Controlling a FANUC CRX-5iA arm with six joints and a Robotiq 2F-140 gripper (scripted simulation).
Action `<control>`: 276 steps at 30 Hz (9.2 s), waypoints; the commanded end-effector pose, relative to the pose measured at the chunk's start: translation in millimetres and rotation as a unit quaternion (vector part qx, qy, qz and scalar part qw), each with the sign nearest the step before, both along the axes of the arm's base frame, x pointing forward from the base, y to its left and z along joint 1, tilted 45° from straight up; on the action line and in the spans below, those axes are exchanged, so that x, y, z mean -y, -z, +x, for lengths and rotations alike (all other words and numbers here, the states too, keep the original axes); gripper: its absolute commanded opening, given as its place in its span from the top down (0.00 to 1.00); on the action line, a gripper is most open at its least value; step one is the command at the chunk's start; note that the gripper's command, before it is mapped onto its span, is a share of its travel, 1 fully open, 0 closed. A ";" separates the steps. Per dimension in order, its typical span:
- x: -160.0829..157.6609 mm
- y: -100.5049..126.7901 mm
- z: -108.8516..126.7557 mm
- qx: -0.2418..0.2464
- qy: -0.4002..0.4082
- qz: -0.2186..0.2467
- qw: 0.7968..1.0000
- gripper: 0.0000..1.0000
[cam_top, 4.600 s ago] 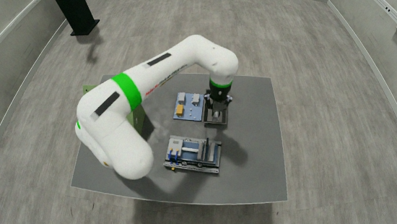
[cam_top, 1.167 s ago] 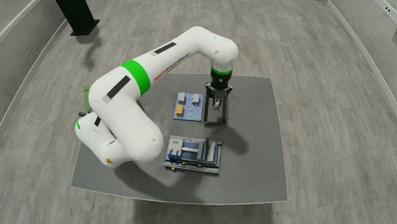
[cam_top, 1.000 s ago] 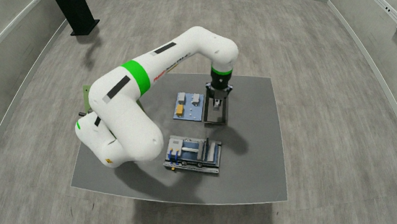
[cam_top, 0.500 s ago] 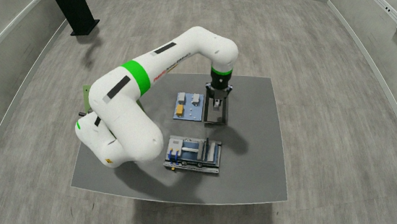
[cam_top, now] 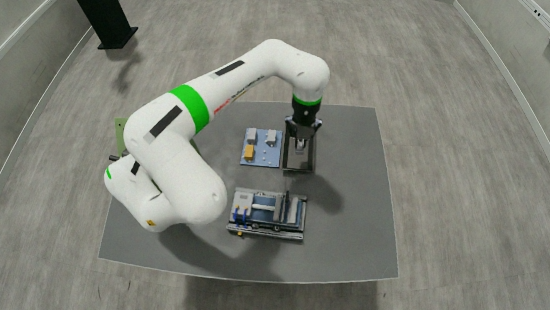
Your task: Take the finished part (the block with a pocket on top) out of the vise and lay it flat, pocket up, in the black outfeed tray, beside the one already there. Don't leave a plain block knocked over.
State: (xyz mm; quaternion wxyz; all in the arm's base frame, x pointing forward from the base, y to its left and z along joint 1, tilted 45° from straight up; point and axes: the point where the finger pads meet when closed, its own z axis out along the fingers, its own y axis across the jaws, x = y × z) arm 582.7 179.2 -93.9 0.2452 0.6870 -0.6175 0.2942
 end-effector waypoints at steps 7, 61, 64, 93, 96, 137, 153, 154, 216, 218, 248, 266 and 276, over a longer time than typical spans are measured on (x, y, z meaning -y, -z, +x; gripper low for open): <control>6.9 7.3 1.4 0.001 -0.001 0.000 1.000 0.90; 61.5 62.4 9.5 0.001 -0.001 0.000 1.000 0.90; 62.2 63.2 9.6 0.001 -0.001 0.000 1.000 0.90; 62.9 63.9 9.7 0.001 -0.001 0.000 1.000 0.90; 62.9 63.9 9.7 0.001 -0.001 0.000 1.000 0.90; 67.9 69.1 10.5 0.001 -0.001 0.000 1.000 0.90; 71.7 72.9 11.1 0.001 -0.001 0.000 1.000 0.90; 71.7 73.0 11.1 0.001 -0.001 0.000 1.000 0.90; 71.9 73.1 11.2 0.001 -0.001 0.000 1.000 0.54; 71.9 73.1 11.2 0.001 -0.001 0.000 1.000 0.54; 37.6 38.4 6.1 0.001 -0.001 0.000 1.000 0.54; -20.1 -19.9 -2.4 0.001 -0.001 0.000 1.000 0.54; -28.3 -28.2 -3.6 0.001 -0.001 0.000 1.000 0.54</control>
